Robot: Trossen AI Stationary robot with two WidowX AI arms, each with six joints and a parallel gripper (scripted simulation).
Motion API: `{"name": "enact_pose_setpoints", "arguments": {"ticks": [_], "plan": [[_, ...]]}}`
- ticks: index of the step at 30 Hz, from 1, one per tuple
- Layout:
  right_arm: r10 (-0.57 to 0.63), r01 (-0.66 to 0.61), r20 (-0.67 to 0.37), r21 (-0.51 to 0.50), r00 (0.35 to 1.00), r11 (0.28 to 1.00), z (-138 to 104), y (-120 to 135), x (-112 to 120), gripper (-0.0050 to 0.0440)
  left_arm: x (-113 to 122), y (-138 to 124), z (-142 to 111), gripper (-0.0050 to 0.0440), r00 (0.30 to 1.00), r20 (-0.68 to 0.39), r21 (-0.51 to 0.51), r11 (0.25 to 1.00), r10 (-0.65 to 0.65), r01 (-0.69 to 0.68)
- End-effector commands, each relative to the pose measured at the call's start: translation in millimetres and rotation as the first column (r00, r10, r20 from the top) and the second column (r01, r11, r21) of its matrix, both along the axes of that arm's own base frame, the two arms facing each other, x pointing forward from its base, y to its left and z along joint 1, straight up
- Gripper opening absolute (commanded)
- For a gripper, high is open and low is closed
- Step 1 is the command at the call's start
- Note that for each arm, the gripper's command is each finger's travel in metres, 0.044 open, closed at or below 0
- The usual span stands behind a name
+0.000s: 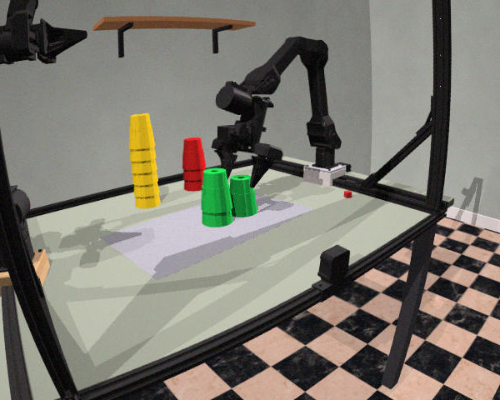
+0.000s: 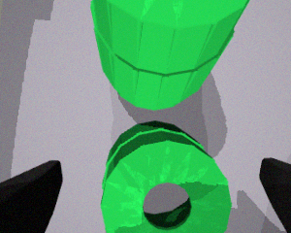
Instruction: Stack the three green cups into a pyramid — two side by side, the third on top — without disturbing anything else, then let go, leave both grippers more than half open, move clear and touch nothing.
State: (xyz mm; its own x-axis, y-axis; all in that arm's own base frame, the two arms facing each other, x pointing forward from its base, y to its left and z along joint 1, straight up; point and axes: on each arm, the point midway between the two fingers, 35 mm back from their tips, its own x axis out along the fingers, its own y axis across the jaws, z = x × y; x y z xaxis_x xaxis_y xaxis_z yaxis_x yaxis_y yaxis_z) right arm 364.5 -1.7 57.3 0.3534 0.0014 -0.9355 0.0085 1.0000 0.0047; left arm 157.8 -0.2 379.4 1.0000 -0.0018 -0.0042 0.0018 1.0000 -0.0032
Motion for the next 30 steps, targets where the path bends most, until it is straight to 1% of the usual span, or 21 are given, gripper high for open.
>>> {"name": "enact_pose_setpoints", "arguments": {"ticks": [1, 5, 6, 8, 10, 11, 12, 30], "plan": [[0.000, 0.000, 0.000, 0.000, 1.000, 1.000, 0.2, -0.1, 0.1, 0.0440, -0.5, 0.2, 1.3, 0.0000, 1.000, 0.004, 0.003, 1.000, 0.002, -0.002], [0.000, 0.000, 0.000, 0.000, 1.000, 1.000, 2.9, -0.2, 0.1, 0.0440, -0.5, 0.2, 1.3, 0.0000, 1.000, 0.004, 0.003, 1.000, 0.002, -0.002], [0.000, 0.000, 0.000, 0.000, 1.000, 1.000, 11.1, -0.2, -0.2, 0.0440, -0.5, 0.2, 1.3, 0.0000, 1.000, 0.004, 0.003, 1.000, 0.002, -0.002], [0.000, 0.000, 0.000, 0.000, 1.000, 1.000, 38.9, -0.5, -2.8, 0.0440, -0.5, 0.2, 1.3, 0.0000, 1.000, 0.004, 0.003, 1.000, 0.002, -0.002], [0.000, 0.000, 0.000, 0.000, 1.000, 1.000, 38.9, -0.5, -2.8, 0.0440, -0.5, 0.2, 1.3, 0.0000, 1.000, 0.004, 0.003, 1.000, 0.002, -0.002], [0.000, 0.000, 0.000, 0.000, 1.000, 1.000, 47.3, -0.6, -4.2, 0.0440, -0.5, 0.2, 1.3, 0.0000, 1.000, 0.004, 0.003, 1.000, 0.002, -0.002], [0.000, 0.000, 0.000, 0.000, 1.000, 1.000, 50.1, -0.6, -4.7, 0.0440, -0.5, 0.2, 1.3, 0.0000, 1.000, 0.004, 0.003, 1.000, 0.002, -0.002], [0.000, 0.000, 0.000, 0.000, 1.000, 1.000, 50.1, -0.6, -4.7, 0.0440, -0.5, 0.2, 1.3, 0.0000, 1.000, 0.004, 0.003, 1.000, 0.002, -0.002]]}}
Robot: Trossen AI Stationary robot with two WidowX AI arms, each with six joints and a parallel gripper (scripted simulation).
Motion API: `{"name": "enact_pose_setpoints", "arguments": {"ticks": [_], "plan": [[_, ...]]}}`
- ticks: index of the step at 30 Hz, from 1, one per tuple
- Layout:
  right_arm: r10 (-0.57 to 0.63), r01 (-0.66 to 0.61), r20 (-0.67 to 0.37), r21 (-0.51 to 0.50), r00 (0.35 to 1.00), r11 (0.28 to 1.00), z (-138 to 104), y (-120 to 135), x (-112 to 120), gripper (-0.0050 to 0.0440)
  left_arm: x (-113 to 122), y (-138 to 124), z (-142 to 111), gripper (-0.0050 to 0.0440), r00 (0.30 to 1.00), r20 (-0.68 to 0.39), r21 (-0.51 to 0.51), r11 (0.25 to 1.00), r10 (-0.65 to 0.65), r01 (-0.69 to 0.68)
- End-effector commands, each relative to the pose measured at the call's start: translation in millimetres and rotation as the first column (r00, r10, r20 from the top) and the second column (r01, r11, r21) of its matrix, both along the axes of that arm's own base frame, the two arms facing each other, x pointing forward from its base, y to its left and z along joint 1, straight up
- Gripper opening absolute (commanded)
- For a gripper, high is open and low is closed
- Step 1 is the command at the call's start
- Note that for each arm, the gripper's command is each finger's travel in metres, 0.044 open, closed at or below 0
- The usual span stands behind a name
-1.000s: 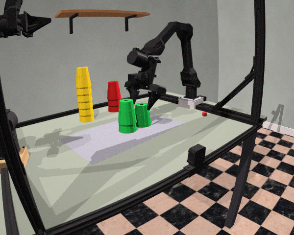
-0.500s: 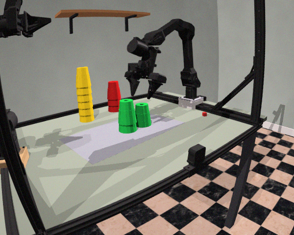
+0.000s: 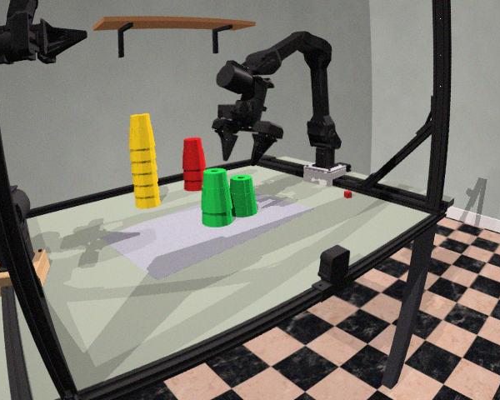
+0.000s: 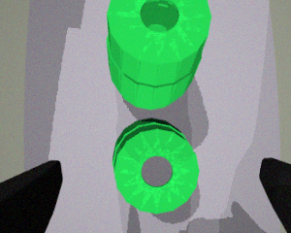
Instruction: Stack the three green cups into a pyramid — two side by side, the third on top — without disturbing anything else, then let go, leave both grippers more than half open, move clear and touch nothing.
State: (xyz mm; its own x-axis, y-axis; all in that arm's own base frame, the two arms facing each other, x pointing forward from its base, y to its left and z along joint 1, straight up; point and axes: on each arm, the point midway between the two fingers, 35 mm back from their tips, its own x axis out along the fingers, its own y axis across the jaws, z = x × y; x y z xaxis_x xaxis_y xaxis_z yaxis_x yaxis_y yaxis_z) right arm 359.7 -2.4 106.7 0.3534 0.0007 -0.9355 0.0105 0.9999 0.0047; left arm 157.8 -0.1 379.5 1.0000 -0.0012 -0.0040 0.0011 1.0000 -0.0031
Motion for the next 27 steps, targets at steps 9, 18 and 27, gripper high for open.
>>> {"name": "enact_pose_setpoints", "arguments": {"ticks": [9, 18, 27], "plan": [[0.003, -0.003, 0.286, -0.003, 0.958, 1.000, 87.8, 0.5, -19.8, 0.0440, -0.5, 0.1, 1.3, 0.0000, 1.000, 0.004, 0.003, 1.000, 0.001, -0.001], [0.006, -0.002, 0.569, -0.006, 0.823, 1.000, 170.3, 1.1, -65.2, 0.0440, -0.5, 0.1, 1.3, 0.0000, 1.000, 0.004, 0.003, 1.000, 0.001, -0.001], [0.009, -0.001, 0.846, -0.010, 0.533, 1.000, 248.9, 2.0, -151.6, 0.0440, -0.5, 0.1, 1.3, 0.0000, 1.000, 0.004, 0.003, 1.000, 0.001, -0.001]]}}
